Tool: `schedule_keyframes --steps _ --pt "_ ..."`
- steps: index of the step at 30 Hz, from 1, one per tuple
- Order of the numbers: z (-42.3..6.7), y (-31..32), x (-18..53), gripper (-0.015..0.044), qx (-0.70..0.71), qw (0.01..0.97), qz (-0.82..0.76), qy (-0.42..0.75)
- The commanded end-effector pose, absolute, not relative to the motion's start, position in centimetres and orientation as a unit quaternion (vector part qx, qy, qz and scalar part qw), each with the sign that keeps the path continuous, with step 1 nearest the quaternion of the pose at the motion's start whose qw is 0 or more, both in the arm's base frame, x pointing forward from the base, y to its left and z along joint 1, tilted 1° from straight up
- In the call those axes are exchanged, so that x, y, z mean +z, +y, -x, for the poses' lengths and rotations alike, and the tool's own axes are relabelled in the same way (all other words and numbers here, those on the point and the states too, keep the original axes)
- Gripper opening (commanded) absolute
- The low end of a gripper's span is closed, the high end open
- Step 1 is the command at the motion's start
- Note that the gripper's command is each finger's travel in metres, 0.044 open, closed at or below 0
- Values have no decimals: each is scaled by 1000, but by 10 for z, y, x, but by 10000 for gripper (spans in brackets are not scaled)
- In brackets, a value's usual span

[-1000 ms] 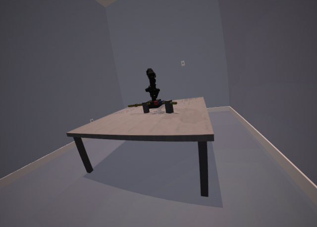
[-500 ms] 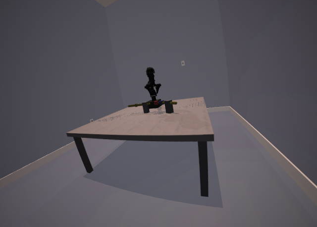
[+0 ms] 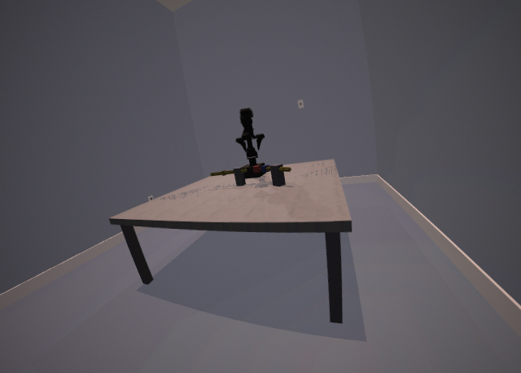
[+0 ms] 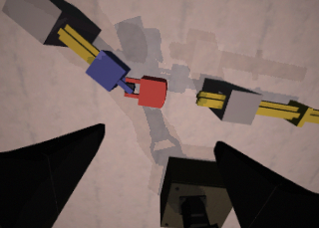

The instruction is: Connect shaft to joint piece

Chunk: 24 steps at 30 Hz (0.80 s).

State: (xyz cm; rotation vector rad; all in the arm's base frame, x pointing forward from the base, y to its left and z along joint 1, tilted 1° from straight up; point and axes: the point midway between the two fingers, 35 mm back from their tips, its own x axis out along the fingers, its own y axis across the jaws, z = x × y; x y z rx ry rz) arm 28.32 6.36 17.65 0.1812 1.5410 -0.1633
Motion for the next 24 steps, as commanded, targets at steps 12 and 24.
schedule_keyframes --steps 12,24 --pt "-285 43 162 440 -152 666 -240 690" --pt "-283 19 145 440 -241 582 -405 663"
